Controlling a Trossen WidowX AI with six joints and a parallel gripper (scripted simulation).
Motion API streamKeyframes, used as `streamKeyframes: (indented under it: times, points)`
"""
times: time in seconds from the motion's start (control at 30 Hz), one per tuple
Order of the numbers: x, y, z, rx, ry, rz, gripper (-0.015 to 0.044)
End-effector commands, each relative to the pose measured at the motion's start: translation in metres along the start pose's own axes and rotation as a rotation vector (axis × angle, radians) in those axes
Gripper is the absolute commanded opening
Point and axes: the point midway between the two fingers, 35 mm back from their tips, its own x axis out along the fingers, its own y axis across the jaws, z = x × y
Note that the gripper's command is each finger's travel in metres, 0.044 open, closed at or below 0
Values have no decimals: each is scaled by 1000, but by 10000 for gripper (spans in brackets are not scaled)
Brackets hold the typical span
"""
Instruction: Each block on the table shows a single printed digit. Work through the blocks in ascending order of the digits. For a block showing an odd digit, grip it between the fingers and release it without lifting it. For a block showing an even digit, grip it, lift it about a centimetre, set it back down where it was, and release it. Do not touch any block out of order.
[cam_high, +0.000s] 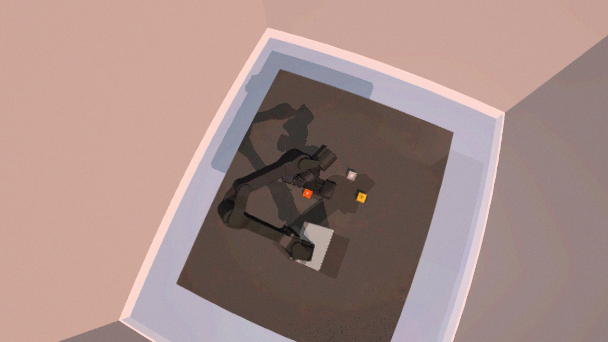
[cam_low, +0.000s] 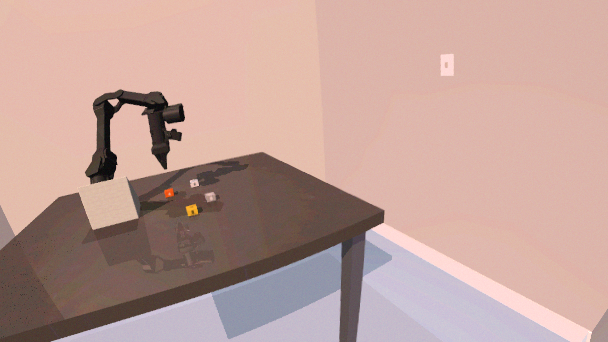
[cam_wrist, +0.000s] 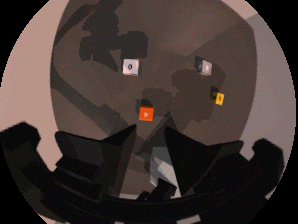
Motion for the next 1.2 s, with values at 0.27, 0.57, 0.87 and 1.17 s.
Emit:
streamKeyframes:
  times: [0.27, 0.57, 0.87, 1.17]
  points:
    - [61, 3, -8, 0, 7, 11, 400]
    - [73, 3, -7, 0, 6, 11, 400]
    - [87, 4, -7, 0, 6, 11, 400]
    - [97, 4, -8, 0, 7, 13, 374]
